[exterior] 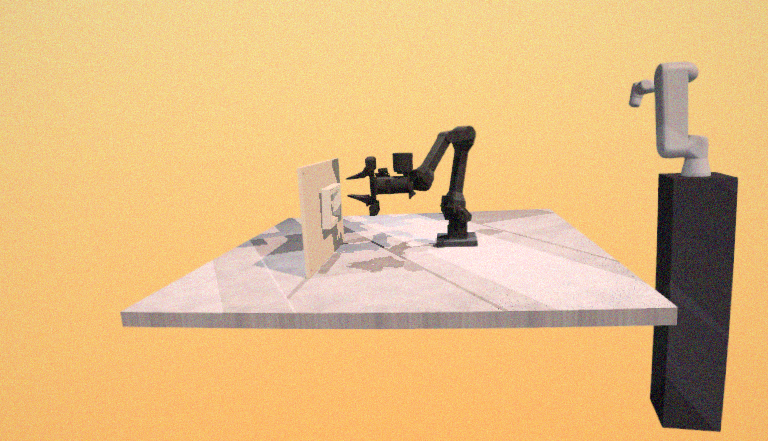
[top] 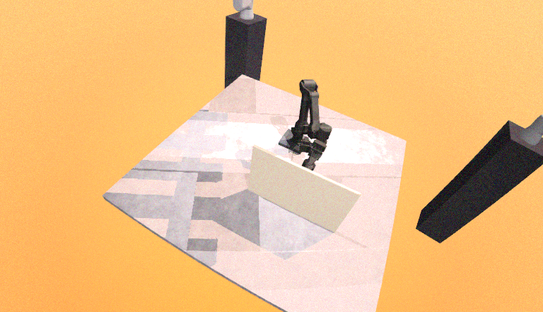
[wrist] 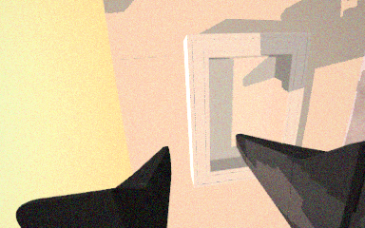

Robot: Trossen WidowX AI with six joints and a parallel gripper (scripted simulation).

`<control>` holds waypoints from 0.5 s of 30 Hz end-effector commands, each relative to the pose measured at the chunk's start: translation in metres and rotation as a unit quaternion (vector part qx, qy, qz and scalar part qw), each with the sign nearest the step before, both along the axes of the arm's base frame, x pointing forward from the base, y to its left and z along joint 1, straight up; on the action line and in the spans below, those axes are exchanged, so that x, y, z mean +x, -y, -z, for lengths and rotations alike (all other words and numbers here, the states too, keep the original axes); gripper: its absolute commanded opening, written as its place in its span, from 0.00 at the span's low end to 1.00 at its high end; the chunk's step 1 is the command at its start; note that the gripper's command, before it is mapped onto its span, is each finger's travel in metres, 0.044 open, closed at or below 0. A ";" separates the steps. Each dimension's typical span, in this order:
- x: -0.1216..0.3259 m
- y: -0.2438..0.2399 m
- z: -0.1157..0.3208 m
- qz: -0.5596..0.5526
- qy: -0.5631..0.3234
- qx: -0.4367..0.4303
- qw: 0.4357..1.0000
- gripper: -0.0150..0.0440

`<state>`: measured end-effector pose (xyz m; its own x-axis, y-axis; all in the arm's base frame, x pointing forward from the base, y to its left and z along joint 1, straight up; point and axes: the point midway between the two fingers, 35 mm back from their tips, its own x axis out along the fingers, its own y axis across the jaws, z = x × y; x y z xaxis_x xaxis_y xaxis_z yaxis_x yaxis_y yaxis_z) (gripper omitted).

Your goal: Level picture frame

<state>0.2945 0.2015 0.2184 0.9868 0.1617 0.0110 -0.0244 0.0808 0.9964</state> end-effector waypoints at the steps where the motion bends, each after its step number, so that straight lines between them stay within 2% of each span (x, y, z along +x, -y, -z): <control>1: -0.038 0.012 0.007 0.002 0.006 -0.036 0.999 0.69; 7: -0.040 0.007 0.001 -0.003 0.006 -0.026 1.000 0.69; 15: -0.118 0.014 -0.027 0.000 0.002 -0.038 0.999 0.69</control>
